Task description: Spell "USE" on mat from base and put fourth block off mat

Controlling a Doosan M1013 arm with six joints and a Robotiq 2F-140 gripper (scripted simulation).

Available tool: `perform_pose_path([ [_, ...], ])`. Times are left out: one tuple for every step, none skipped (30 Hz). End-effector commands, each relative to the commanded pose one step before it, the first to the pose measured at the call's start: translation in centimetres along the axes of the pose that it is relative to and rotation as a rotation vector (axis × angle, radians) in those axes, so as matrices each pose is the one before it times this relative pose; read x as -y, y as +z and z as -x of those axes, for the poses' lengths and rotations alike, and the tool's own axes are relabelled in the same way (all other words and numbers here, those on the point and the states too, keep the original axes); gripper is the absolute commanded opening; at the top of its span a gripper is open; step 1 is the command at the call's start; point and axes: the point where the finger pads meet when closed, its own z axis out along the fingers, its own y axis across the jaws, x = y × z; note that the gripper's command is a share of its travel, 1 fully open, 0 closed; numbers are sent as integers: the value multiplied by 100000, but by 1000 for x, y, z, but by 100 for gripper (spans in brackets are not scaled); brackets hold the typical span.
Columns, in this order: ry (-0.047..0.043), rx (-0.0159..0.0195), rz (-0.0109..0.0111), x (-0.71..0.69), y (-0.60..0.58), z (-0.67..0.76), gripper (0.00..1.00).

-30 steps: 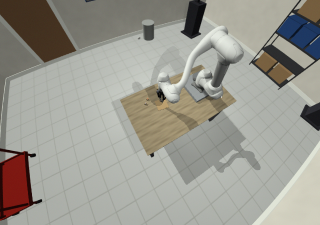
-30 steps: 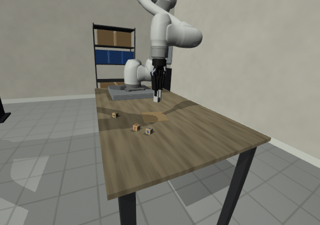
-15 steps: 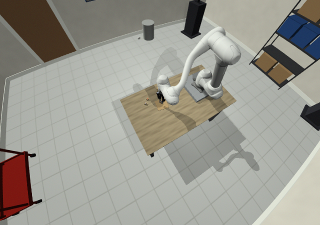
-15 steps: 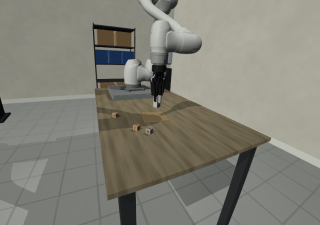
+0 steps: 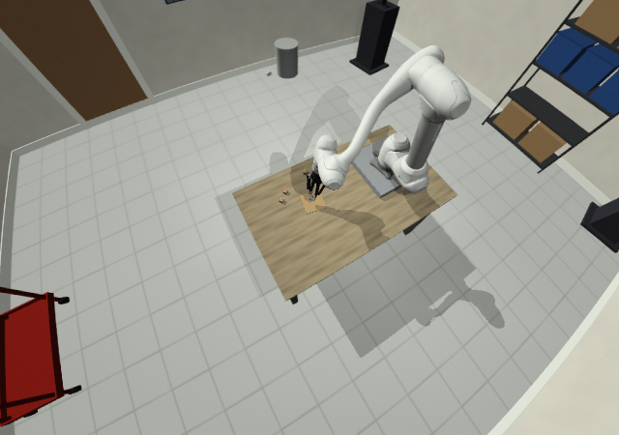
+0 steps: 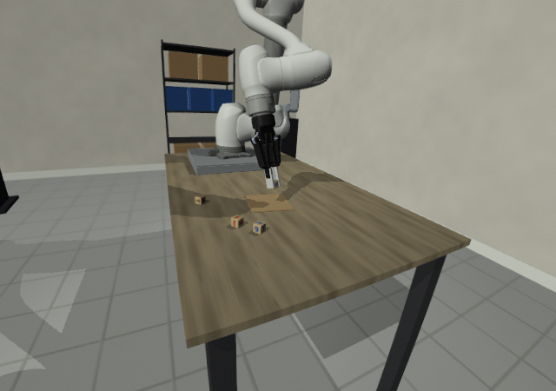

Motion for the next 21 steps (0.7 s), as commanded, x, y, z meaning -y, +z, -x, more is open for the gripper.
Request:
perform_pose_path([
  [-447,13838,1865,-5,165,-426,13],
  [50,2583,-121,32,-9,-95,13],
  [-18,2389,401,-99,36,-75,13],
  [-36,2254,431,-103,38,-47,13],
  [-22,2141,180,-37,16,-38,13],
  [0,0,0,0,0,0,13],
  [0,0,0,0,0,0,13],
  [-14,3211,-143,54,-13,-56,13],
  [2,3155,-636,185,-56,-69,13],
  [33,2045,377,-95,43,-116,13],
  [23,1780,312,-80,35,-85,13],
  [18,1795,335,-87,37,-69,13],
  [2,1797,152,-38,20,-47,13],
  [-15,1813,-22,9,4,-30,13],
  [-33,1843,-197,56,-12,-18,13],
  [-55,1909,-387,107,-28,-8,13],
  [-34,1843,-205,59,-8,-36,13],
  [-20,1912,-82,26,6,-54,13],
  [61,1905,488,-128,58,-97,13],
  [33,1978,290,-76,36,-71,13],
  [1,2072,88,-23,14,-49,13],
])
